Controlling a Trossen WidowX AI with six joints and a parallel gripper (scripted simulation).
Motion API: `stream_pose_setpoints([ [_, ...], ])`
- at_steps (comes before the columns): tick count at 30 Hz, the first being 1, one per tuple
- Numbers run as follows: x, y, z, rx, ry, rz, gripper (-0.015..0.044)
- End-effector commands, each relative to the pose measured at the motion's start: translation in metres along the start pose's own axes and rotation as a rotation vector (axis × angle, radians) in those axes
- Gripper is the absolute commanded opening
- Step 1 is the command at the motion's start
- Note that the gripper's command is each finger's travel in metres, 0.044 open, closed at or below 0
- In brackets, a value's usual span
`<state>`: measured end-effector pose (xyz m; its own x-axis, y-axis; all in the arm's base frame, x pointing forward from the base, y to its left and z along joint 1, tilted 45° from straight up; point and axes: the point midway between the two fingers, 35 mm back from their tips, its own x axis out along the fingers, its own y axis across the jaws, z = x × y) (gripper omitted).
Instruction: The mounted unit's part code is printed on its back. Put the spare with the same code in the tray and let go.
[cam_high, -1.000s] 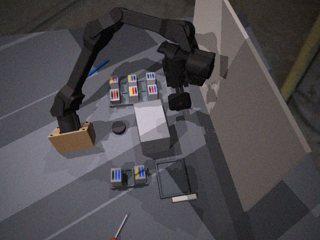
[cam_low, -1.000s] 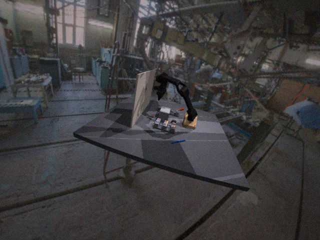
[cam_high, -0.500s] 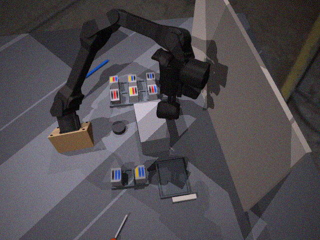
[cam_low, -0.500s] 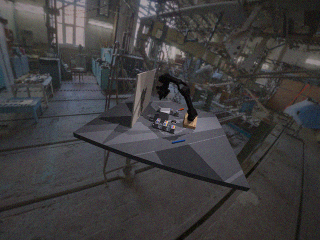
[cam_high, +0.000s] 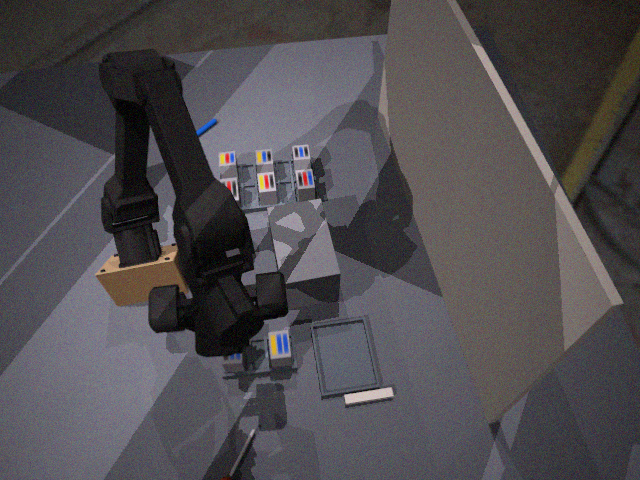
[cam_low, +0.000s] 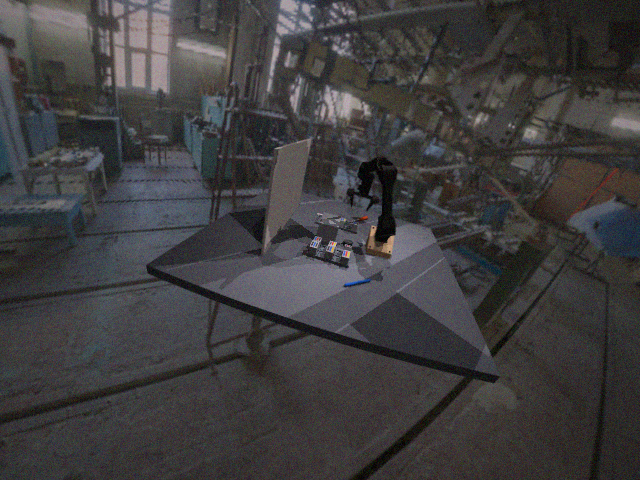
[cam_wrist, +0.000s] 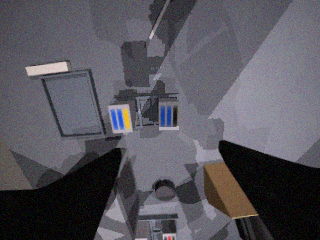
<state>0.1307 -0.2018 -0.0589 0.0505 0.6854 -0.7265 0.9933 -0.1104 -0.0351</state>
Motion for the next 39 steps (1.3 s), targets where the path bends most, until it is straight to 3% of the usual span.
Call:
stream_pose_setpoints([
  [1, 0.007, -0.008, 0.001, 0.07, 0.001, -0.01, 0.044],
  [3, 0.007, -0.008, 0.001, 0.07, 0.001, -0.01, 0.044],
  [9, 0.046, -0.006, 0.002, 0.07, 0.002, -0.01, 0.03],
  [39, 0.083, -0.004, 0.004, 0.069, 0.002, -0.009, 0.03],
])
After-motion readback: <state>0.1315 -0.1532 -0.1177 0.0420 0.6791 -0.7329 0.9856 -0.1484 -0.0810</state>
